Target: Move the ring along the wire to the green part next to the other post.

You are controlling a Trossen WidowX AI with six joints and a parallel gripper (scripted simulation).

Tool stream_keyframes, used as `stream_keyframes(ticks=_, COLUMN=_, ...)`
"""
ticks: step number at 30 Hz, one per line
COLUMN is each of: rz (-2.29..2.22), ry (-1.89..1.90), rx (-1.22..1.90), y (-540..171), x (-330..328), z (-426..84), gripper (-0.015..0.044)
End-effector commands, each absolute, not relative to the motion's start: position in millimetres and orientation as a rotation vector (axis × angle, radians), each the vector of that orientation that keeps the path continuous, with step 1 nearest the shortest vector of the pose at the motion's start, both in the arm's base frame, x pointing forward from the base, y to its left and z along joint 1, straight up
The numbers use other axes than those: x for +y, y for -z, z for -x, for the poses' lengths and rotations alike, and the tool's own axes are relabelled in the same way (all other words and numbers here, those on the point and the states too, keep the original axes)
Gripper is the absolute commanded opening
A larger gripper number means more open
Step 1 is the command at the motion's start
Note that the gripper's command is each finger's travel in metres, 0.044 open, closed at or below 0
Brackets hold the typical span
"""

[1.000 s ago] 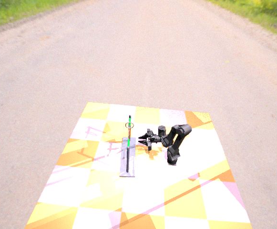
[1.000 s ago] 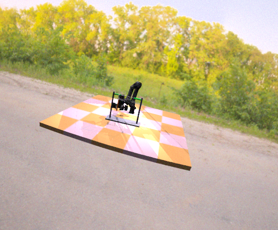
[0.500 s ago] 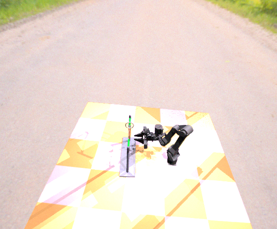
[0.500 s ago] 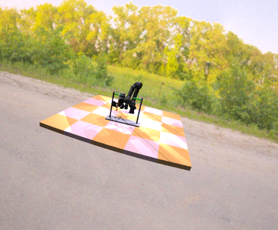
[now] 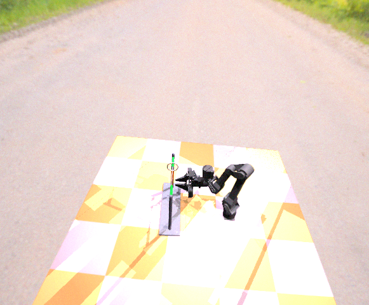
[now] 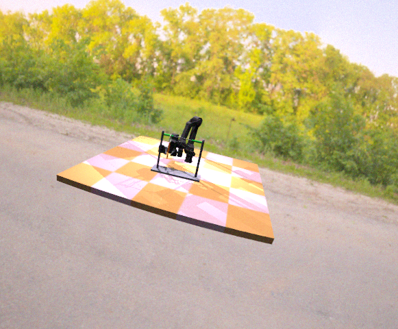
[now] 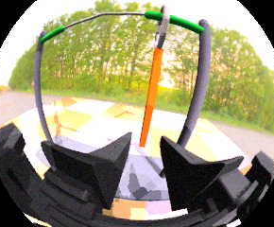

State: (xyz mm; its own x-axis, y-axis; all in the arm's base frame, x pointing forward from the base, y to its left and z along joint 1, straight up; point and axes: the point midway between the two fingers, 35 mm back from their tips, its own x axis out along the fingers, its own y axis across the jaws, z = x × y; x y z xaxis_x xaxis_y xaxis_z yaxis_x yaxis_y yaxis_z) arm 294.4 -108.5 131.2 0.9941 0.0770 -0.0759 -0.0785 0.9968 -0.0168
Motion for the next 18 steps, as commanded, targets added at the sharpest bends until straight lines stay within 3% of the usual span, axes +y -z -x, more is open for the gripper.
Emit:
stream_keyframes(ticks=1, rz=0.017, ry=-0.072, rx=0.073, y=-132, x=-110, z=-302, gripper=0.016)
stream_keyframes(ticks=18, rz=0.017, ry=-0.072, rx=0.07, y=-130, x=-108, z=-329, gripper=0.016)
